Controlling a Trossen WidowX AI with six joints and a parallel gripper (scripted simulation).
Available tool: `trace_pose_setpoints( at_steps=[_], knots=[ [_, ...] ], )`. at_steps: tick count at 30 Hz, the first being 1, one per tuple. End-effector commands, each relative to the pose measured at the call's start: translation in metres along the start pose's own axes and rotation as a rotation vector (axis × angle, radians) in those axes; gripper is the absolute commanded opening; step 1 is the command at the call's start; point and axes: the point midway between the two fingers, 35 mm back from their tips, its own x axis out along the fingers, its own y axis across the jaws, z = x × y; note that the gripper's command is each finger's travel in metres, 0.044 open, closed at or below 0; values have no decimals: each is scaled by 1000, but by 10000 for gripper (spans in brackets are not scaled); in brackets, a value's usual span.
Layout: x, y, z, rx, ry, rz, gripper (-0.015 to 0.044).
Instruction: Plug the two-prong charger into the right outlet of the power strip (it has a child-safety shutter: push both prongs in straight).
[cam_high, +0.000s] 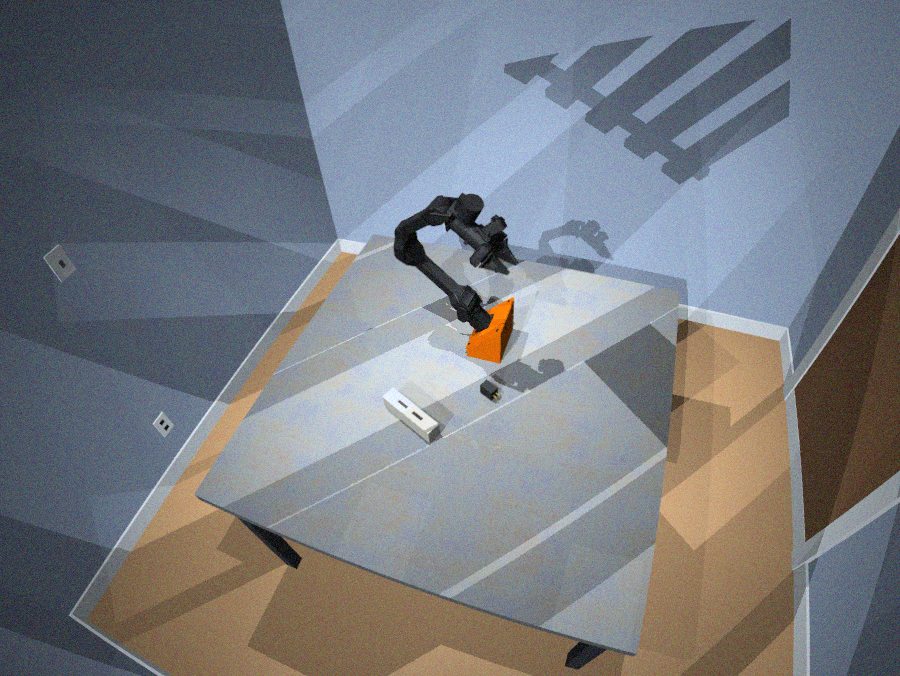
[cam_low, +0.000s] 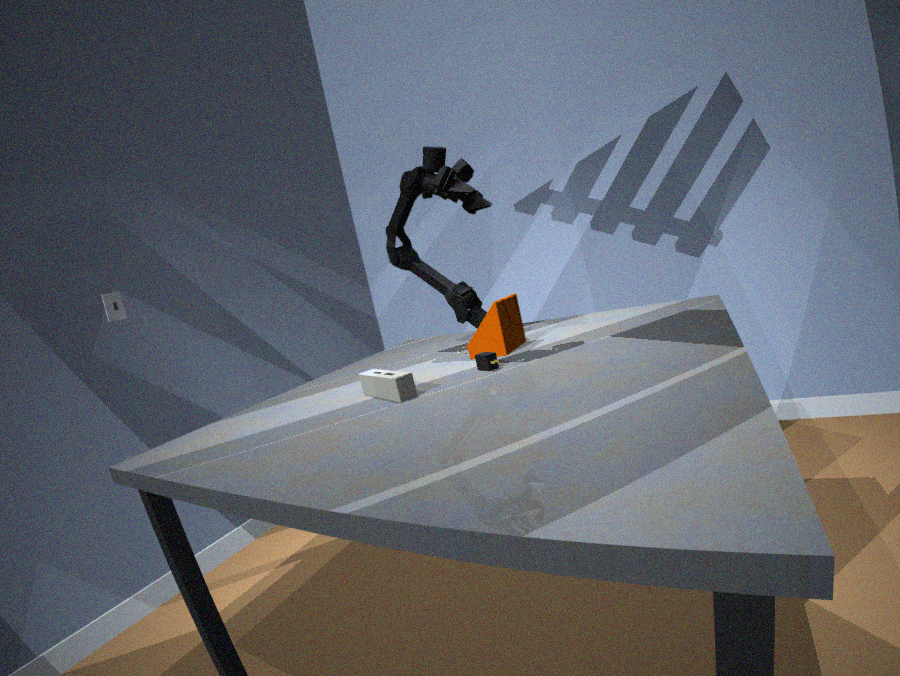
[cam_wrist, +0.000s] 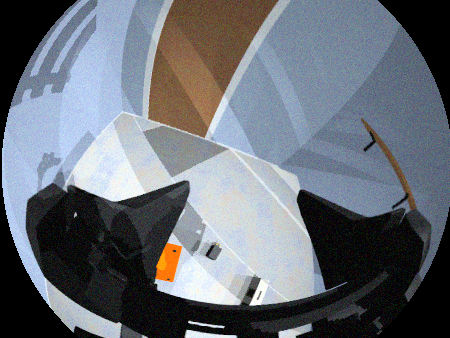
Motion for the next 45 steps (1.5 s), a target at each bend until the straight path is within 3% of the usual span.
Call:
trace_pose_setpoints(
  at_steps=[1, 22, 45],
  knots=[
    [26, -10, -16, 62, 93, -2, 440],
    [125, -37, -124, 348, 516, 15, 440],
    [175, -12, -267, 544, 983, 96, 440]
  ],
)
